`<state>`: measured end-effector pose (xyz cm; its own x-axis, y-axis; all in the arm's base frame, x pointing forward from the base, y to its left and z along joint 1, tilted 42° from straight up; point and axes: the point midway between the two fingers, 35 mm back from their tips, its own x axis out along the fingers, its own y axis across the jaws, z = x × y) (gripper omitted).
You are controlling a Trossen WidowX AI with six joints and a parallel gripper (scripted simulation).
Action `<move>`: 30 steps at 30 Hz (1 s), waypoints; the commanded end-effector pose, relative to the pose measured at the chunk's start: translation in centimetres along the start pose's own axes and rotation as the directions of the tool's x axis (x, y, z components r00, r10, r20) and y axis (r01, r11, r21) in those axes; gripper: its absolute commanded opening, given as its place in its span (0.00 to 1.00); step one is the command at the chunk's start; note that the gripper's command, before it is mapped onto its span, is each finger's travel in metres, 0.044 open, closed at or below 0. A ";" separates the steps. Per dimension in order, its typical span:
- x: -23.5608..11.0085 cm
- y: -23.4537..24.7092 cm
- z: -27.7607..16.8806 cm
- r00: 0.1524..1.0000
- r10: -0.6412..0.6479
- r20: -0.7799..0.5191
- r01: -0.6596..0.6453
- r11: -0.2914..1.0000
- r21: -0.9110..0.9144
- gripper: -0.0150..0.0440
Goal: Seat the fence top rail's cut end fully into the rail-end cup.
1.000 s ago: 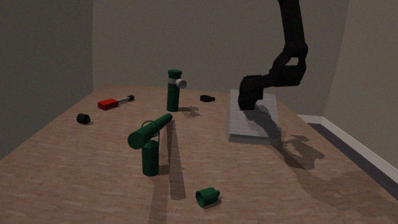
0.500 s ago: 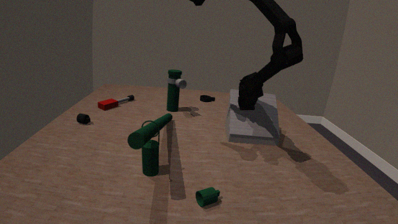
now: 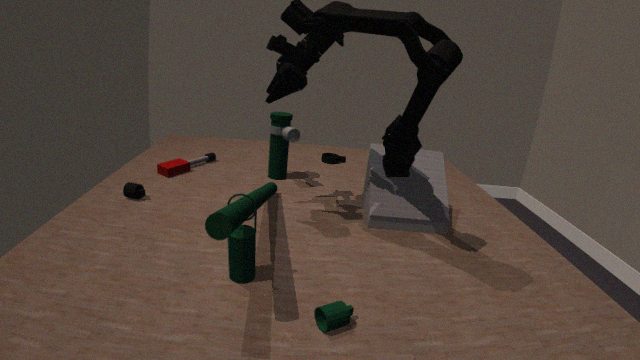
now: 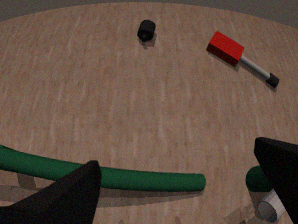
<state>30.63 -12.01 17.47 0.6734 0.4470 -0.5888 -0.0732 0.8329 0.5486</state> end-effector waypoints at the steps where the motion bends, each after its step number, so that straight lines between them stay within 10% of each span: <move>1: 2.8 1.5 -2.9 0.988 0.114 -0.105 -0.110 0.993 0.052 1.00; 15: 2.7 -3.1 -4.3 0.984 0.117 -0.135 -0.157 0.926 -0.344 1.00; 30: 1.8 -11.8 -9.2 0.971 0.187 -0.147 -0.202 0.328 -0.923 1.00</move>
<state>28.51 -14.72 9.43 0.5546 0.5888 -0.5880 -0.6525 0.7462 0.1319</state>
